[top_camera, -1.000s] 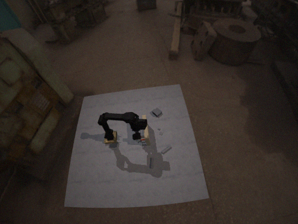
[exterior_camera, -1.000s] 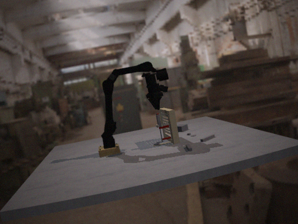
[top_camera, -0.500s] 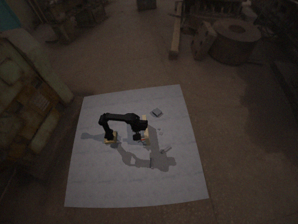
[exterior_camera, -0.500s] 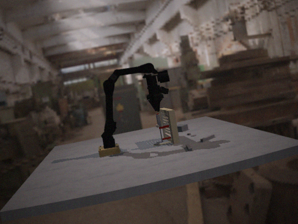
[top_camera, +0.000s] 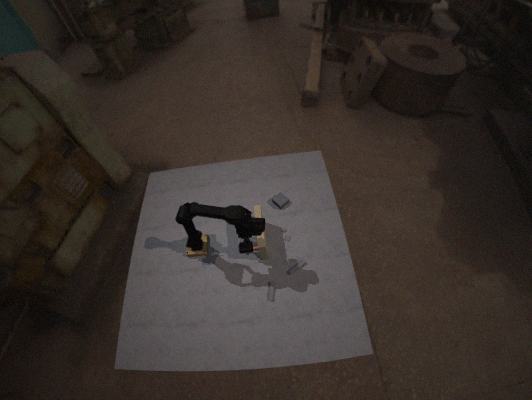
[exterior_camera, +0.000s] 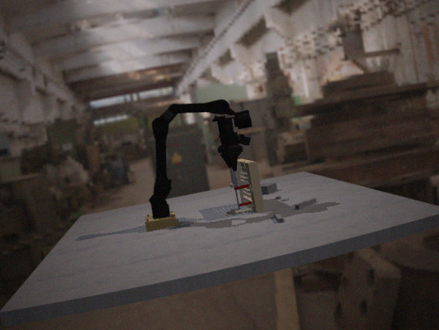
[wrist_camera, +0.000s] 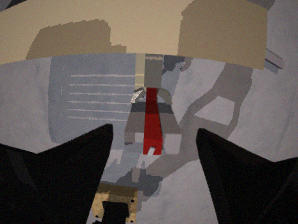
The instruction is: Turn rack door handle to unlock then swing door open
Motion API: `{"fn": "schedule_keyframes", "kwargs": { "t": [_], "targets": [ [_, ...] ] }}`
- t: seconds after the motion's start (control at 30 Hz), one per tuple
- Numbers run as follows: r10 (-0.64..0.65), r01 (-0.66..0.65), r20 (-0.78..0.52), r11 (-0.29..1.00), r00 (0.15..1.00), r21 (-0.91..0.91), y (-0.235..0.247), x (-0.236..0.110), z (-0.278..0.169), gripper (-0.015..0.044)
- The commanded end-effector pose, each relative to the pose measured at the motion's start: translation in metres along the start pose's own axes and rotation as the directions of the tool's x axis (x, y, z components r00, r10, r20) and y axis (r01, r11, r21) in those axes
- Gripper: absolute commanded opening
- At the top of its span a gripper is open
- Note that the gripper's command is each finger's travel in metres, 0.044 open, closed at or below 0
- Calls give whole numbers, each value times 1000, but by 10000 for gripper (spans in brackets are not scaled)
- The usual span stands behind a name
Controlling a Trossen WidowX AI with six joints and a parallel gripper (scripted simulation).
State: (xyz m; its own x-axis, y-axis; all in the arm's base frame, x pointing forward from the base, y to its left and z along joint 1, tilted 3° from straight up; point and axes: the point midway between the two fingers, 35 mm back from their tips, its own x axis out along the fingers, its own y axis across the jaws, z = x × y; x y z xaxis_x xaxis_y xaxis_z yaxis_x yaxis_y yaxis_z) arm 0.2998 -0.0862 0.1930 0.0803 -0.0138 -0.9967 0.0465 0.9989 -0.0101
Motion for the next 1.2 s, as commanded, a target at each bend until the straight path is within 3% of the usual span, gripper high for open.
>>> {"fn": "schedule_keyframes", "kwargs": {
  "t": [0.0,0.63,0.87,1.17],
  "targets": [
    [7,-7,-2,1000,1000,-3,1,8,-1,286],
    [7,-7,-2,1000,1000,-3,2,37,-3,286],
    [7,-7,-2,1000,1000,-3,2,37,-3,102],
    [7,-7,-2,1000,1000,-3,2,37,-3,42]
  ]
}}
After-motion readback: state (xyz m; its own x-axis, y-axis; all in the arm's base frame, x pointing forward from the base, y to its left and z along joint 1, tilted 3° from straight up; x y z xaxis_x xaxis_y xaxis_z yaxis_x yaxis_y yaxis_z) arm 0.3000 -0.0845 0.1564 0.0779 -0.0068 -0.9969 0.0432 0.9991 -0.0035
